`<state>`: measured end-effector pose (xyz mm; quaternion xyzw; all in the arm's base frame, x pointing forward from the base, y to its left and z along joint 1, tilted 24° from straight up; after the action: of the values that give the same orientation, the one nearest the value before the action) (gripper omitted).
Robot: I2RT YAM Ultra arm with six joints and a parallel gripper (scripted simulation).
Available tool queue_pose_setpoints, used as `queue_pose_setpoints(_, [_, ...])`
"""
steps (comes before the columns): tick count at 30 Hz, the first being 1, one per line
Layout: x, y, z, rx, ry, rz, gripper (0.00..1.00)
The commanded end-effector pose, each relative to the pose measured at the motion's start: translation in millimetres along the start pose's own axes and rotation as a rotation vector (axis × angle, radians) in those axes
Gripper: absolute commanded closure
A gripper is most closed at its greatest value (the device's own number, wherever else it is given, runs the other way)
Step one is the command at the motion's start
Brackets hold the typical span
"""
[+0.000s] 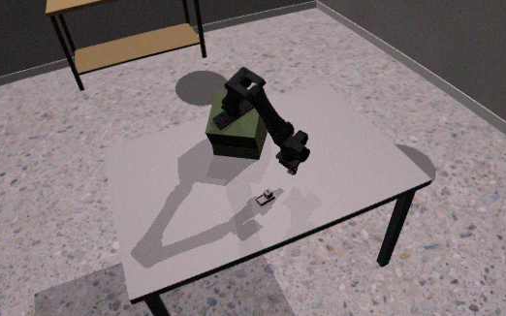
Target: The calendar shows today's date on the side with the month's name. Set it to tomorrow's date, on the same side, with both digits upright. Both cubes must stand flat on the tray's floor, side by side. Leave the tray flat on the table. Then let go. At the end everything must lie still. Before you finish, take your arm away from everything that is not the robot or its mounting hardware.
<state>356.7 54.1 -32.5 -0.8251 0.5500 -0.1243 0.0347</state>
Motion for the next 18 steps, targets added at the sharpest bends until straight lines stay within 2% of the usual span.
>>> queue_pose_setpoints(1, [-6.3, -1.5, -1.8, 0.009, -0.067, -0.019, 0.74])
queue_pose_setpoints(6, [-2.3, -0.6, -0.5, 0.021, -0.214, -0.020, 0.74])
queue_pose_setpoints(8, [-2.3, -0.6, -0.5, 0.021, -0.214, -0.020, 0.74])
queue_pose_setpoints(12, [0.4, -0.8, -1.3, 0.038, -0.290, -0.019, 0.74])
queue_pose_setpoints(18, [1.2, -0.5, -0.5, 0.038, -0.327, -0.021, 0.74])
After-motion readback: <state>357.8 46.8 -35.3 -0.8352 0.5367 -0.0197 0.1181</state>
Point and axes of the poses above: the point where the finger pads meet when closed, its own z axis out along the fingers, its own y axis across the jaws, x = y × z, the point moved 2 cm from there along -z, back along the fingers, and after that the axes turned 7 degrees about -z, right-handed, at the moved point
